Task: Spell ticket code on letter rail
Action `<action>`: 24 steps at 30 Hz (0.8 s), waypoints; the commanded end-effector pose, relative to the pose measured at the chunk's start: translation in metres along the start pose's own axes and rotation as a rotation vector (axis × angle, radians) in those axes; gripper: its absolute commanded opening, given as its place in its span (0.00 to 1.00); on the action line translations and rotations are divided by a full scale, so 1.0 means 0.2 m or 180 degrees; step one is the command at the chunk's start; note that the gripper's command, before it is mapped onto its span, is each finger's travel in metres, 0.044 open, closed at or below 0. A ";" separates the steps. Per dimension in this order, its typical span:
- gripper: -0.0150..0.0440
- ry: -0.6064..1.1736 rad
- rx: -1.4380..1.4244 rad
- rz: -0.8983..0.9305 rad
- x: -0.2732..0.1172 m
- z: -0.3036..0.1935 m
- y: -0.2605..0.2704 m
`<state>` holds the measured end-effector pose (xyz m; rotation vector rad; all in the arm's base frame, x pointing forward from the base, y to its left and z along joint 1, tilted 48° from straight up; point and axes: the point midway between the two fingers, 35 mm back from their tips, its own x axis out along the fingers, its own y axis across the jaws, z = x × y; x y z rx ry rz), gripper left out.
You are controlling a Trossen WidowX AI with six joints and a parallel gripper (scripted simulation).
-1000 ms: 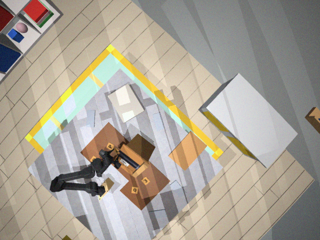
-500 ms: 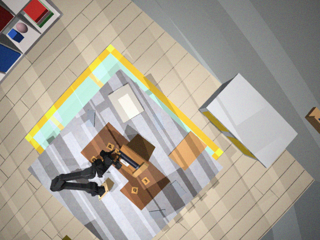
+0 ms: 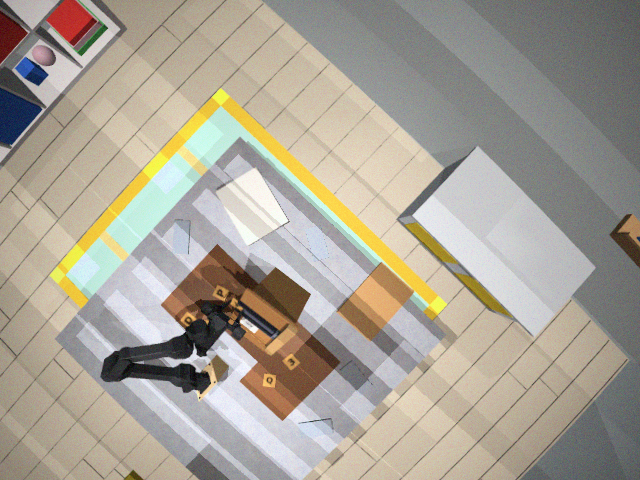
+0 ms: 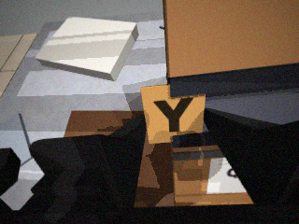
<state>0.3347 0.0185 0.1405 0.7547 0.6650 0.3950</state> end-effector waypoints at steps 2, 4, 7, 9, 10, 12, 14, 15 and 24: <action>0.25 0.0012 -0.0005 0.0012 0.00 0.00 -0.01; 0.25 0.0012 -0.0005 0.0012 0.00 0.00 -0.02; 0.25 0.0012 -0.0005 0.0012 0.00 0.00 -0.03; 0.25 0.0012 -0.0005 0.0012 0.00 0.00 -0.03; 0.25 0.0012 -0.0005 0.0012 0.00 0.00 -0.03; 0.25 0.0012 -0.0005 0.0012 0.00 0.00 -0.04; 0.25 0.0012 -0.0005 0.0012 0.00 0.00 -0.05; 0.25 0.0012 -0.0005 0.0012 0.00 0.00 -0.05; 0.25 0.0013 -0.0006 0.0011 0.00 0.00 -0.07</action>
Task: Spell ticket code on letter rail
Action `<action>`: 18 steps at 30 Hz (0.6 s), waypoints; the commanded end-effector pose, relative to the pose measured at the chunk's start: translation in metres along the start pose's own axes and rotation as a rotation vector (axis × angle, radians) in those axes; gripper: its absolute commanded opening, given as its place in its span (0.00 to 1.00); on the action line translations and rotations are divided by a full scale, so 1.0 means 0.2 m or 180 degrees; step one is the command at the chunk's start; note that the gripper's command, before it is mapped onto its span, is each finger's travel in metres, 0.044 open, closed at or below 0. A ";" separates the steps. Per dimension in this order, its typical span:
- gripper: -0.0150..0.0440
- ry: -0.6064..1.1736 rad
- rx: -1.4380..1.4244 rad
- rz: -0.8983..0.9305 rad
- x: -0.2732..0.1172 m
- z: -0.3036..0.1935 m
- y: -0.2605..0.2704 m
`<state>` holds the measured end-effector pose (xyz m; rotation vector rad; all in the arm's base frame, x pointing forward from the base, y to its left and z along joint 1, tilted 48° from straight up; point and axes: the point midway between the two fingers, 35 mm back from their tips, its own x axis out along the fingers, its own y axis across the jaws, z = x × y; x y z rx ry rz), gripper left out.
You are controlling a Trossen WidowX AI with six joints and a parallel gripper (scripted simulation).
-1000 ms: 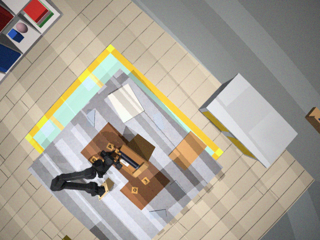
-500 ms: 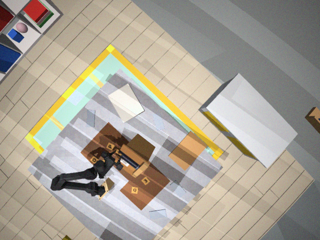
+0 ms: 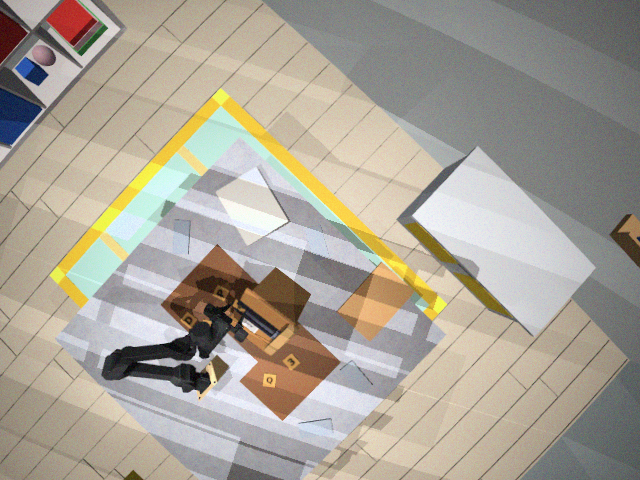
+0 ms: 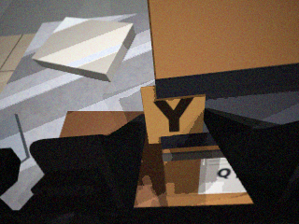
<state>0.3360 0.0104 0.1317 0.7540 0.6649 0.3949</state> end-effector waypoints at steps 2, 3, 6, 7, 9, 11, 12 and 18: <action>0.25 0.0013 -0.0003 0.0013 0.00 0.00 -0.01; 0.25 0.0013 -0.0003 0.0012 0.00 0.00 -0.02; 0.25 0.0013 -0.0003 0.0012 0.00 0.00 -0.02; 0.25 0.0013 -0.0003 0.0012 0.00 0.00 -0.02; 0.25 0.0013 -0.0004 0.0012 0.00 0.00 -0.02; 0.25 0.0013 -0.0004 0.0012 0.00 0.00 -0.03; 0.25 0.0013 -0.0004 0.0012 0.00 0.00 -0.03; 0.25 0.0013 -0.0004 0.0012 0.00 0.00 -0.05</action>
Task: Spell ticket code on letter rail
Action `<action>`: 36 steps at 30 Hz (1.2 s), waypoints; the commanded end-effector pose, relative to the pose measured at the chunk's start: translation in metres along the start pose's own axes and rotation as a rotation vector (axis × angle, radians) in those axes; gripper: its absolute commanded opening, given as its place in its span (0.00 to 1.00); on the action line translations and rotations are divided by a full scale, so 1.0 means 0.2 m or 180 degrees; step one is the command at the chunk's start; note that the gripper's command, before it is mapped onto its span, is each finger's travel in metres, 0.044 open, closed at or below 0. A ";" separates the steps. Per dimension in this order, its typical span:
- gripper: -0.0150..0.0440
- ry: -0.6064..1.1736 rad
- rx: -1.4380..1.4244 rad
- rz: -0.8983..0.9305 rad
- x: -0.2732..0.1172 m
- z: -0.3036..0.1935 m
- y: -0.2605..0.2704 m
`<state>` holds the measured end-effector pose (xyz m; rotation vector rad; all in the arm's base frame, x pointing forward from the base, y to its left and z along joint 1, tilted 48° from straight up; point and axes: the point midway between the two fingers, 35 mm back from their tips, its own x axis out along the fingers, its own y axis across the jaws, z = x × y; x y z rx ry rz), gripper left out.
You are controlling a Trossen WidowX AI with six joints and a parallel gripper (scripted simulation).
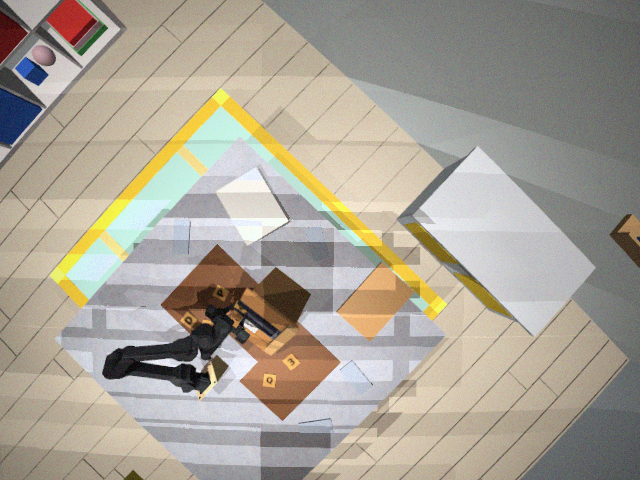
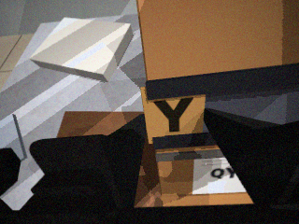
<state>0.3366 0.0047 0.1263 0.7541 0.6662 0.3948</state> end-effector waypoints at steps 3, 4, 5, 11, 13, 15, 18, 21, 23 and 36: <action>0.25 0.0010 -0.0006 0.0013 0.00 0.00 -0.02; 0.25 0.0010 -0.0006 0.0013 0.00 0.00 -0.02; 0.25 0.0010 -0.0006 0.0013 0.00 0.00 -0.03; 0.25 0.0010 -0.0006 0.0013 0.00 0.00 -0.05; 0.25 0.0009 -0.0007 0.0013 0.00 0.00 -0.05; 0.25 0.0009 -0.0007 0.0013 0.00 0.00 -0.06; 0.25 0.0009 -0.0007 0.0012 0.01 0.00 -0.07; 0.25 0.0009 -0.0007 0.0012 0.01 -0.01 -0.08; 0.25 0.0009 -0.0007 0.0012 0.01 -0.01 -0.09; 0.25 0.0009 -0.0008 0.0012 0.01 -0.01 -0.13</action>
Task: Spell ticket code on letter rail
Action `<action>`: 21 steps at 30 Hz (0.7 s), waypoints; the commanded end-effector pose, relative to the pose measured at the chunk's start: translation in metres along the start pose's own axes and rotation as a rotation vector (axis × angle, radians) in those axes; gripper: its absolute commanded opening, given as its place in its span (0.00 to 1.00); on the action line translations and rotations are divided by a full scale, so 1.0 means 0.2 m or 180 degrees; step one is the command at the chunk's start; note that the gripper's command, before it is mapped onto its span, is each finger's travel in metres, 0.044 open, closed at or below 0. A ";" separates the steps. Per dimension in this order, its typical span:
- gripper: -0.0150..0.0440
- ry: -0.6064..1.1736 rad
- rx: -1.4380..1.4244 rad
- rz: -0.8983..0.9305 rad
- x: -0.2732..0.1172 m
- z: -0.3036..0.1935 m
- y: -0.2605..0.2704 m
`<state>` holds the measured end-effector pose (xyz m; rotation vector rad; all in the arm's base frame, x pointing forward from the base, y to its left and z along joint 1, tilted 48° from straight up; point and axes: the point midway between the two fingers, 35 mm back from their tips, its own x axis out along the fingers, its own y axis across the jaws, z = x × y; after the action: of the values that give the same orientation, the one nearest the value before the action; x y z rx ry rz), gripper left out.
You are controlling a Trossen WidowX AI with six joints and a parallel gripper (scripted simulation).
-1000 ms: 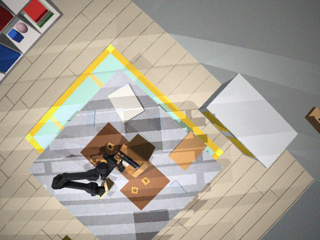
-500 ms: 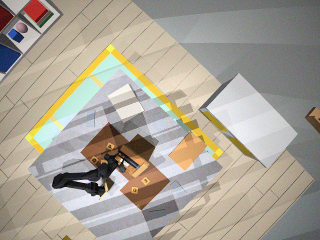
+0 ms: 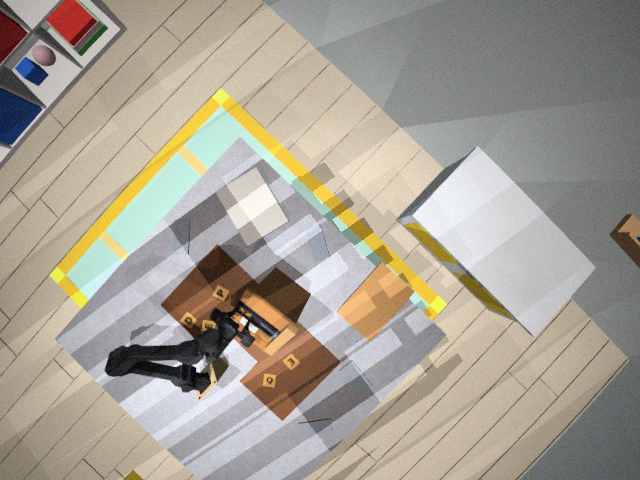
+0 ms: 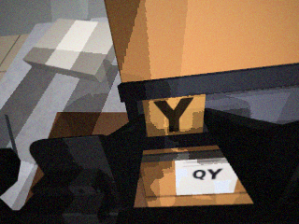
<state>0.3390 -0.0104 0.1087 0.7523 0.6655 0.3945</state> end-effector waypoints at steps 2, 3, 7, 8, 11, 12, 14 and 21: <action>0.25 0.0011 -0.0003 0.0013 0.00 0.00 -0.02; 0.25 0.0011 -0.0003 0.0013 0.00 0.00 -0.02; 0.25 0.0011 -0.0003 0.0013 0.00 0.00 -0.03; 0.25 0.0011 -0.0003 0.0013 0.00 0.00 -0.04; 0.25 0.0011 -0.0004 0.0013 0.00 0.00 -0.05; 0.25 0.0011 -0.0004 0.0013 0.00 0.00 -0.05; 0.25 0.0011 -0.0004 0.0013 0.00 0.00 -0.05; 0.25 0.0011 -0.0004 0.0013 0.00 0.00 -0.08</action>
<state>0.3401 -0.0191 0.0990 0.7525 0.6668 0.3940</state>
